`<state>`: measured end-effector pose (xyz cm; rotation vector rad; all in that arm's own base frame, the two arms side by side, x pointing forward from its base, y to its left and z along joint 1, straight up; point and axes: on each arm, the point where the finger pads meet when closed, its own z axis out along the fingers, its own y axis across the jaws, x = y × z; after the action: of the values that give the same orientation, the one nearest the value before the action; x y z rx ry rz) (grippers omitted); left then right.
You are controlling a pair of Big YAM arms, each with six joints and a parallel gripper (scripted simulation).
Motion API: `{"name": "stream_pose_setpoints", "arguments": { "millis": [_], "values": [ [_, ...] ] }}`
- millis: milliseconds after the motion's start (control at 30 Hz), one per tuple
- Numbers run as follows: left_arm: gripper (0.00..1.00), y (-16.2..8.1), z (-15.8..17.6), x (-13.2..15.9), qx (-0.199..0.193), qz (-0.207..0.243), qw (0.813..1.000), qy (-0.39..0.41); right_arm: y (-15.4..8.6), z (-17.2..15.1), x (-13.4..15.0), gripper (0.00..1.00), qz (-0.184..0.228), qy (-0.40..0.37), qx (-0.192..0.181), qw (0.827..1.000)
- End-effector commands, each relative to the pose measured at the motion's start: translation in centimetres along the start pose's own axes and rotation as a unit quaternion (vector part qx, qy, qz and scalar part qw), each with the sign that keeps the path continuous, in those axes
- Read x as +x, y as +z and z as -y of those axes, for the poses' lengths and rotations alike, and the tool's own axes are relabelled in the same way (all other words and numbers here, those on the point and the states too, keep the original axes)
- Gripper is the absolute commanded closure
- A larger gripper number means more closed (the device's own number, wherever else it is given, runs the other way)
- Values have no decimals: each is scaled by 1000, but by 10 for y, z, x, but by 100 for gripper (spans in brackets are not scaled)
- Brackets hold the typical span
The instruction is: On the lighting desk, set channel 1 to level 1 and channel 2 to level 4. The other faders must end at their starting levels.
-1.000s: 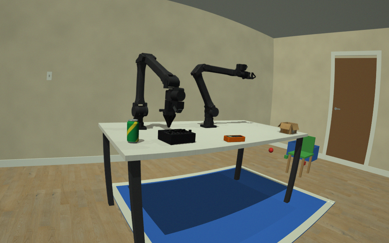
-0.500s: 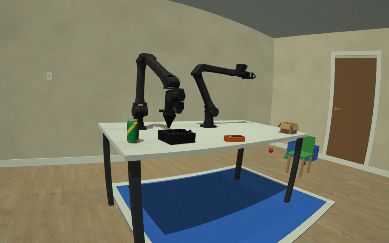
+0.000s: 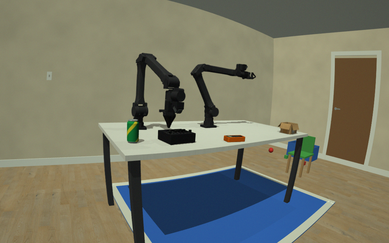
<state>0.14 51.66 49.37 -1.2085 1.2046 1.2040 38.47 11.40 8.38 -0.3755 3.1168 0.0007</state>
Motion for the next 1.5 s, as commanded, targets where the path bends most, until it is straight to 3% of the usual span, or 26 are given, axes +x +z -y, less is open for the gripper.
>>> {"name": "stream_pose_setpoints", "arguments": {
  "millis": [0,1467],
  "values": [
    [0,6,-3,-39,-5,36,999,9,2,-4,-1,100,2,1,0,1000],
    [0,6,-3,-39,-5,36,999,9,-4,-5,1,100,10,1,-1,1000]
  ]
}}
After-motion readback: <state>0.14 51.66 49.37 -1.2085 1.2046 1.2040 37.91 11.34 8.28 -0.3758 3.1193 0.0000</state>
